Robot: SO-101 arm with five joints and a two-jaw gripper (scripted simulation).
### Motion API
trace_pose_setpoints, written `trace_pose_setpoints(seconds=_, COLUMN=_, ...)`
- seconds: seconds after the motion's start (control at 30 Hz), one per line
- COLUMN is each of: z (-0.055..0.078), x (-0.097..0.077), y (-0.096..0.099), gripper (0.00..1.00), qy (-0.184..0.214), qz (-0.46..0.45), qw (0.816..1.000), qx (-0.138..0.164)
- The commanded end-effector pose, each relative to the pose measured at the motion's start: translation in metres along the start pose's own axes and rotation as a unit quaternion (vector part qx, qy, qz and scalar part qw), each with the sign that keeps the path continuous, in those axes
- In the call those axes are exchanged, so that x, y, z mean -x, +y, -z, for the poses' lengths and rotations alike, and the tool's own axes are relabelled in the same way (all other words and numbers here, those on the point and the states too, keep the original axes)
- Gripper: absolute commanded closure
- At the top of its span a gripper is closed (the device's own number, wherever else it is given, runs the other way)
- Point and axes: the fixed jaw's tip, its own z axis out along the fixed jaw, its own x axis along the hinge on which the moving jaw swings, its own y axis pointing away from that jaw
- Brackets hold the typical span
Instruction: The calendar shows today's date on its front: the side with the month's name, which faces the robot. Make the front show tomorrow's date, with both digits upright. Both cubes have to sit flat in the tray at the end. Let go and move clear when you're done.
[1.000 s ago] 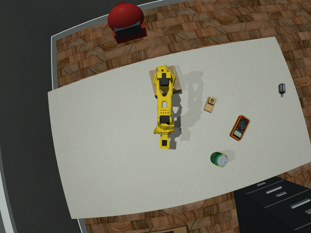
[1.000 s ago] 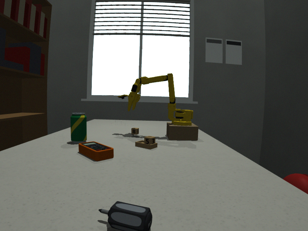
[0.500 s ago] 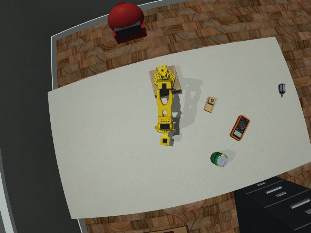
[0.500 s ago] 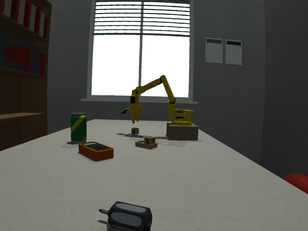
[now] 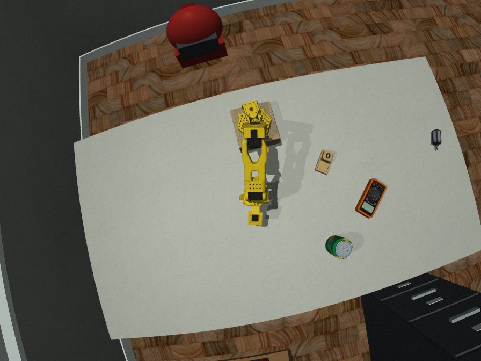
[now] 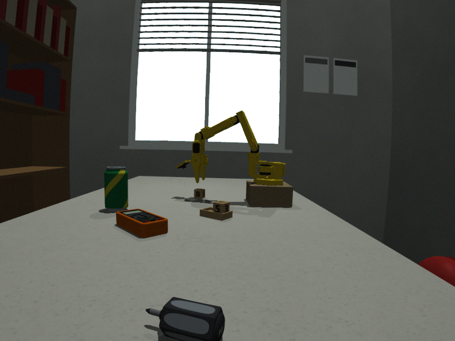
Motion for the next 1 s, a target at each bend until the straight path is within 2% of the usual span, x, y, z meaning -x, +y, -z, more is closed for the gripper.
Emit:
trace_pose_setpoints(seconds=0.0, z=-0.0014, x=0.0018, y=0.0028, gripper=0.65, qy=-0.003, qz=0.001, qw=1.000, qx=0.001)
trace_pose_setpoints(seconds=0.13, z=-0.0014, x=0.0018, y=0.0028, gripper=0.65, qy=-0.003, qz=0.001, qw=1.000, qx=0.001)
trace_pose_setpoints(seconds=0.17, z=-0.0058, x=0.0020, y=0.0079, gripper=0.65, qy=0.003, qz=0.003, qw=1.000, qx=0.000)
trace_pose_setpoints(seconds=0.97, z=-0.0075, x=0.0021, y=0.0079, gripper=0.65, qy=0.003, qz=0.003, qw=1.000, qx=0.000)
